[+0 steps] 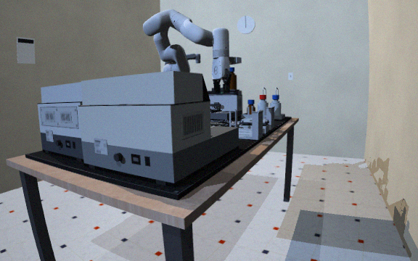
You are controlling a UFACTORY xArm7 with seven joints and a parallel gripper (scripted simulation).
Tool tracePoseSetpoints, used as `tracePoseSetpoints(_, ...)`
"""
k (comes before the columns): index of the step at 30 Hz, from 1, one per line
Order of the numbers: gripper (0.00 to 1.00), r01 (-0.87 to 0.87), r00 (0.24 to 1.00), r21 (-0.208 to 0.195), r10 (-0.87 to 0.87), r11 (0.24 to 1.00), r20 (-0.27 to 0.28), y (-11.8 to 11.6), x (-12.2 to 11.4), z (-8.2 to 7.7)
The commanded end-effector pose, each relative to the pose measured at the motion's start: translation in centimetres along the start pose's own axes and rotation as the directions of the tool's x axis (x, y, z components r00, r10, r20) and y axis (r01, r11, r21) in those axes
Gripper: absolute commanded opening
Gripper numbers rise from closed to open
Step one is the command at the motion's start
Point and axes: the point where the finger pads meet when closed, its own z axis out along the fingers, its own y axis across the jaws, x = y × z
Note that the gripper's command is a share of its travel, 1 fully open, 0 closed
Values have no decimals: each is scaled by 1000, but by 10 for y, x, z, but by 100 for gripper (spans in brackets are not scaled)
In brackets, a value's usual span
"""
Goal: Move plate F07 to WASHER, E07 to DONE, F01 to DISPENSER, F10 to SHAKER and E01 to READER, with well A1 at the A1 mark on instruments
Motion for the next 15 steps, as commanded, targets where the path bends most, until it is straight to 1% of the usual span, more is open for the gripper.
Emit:
tracePoseSetpoints(1,100,3,1000,-4,-3,1000,-2,6,-12,-2)
tracePoseSetpoints(7,100,3,1000,-4,-3,1000,-2,11,-30,-2)
tracePoseSetpoints(11,100,163,987,-5,-163,987,-2,16,-43,-2)
tracePoseSetpoints(13,100,163,987,-5,-163,987,-2,16,-43,-2)
tracePoseSetpoints(15,100,171,985,-5,-171,985,-1,18,-49,-2)
